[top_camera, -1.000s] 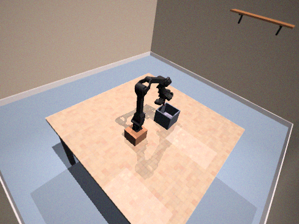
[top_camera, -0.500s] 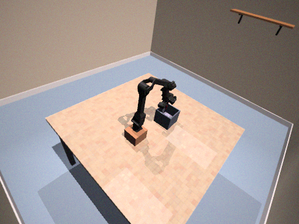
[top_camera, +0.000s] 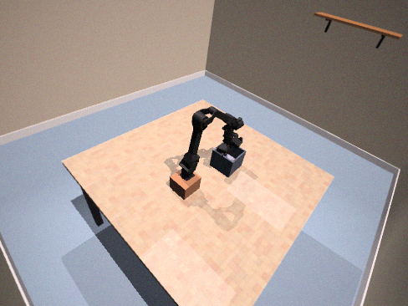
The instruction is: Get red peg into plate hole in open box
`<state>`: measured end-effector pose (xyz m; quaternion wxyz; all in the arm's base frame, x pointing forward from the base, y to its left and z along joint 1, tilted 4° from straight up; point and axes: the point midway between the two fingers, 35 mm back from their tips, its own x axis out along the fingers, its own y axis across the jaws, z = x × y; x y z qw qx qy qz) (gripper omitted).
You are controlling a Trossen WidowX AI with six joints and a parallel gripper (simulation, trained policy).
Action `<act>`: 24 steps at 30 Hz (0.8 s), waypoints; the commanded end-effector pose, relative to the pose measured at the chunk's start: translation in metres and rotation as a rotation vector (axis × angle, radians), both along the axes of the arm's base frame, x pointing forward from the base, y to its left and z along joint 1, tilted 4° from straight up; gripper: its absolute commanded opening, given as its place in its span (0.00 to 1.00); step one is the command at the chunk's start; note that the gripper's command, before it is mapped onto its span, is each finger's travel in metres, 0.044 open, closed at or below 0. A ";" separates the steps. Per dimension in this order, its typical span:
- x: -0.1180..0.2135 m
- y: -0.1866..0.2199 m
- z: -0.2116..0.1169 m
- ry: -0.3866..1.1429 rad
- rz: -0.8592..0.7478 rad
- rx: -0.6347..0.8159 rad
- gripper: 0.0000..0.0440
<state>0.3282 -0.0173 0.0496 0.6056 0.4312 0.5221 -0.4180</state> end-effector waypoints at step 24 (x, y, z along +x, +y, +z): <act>0.001 -0.009 -0.052 0.077 0.073 0.006 0.25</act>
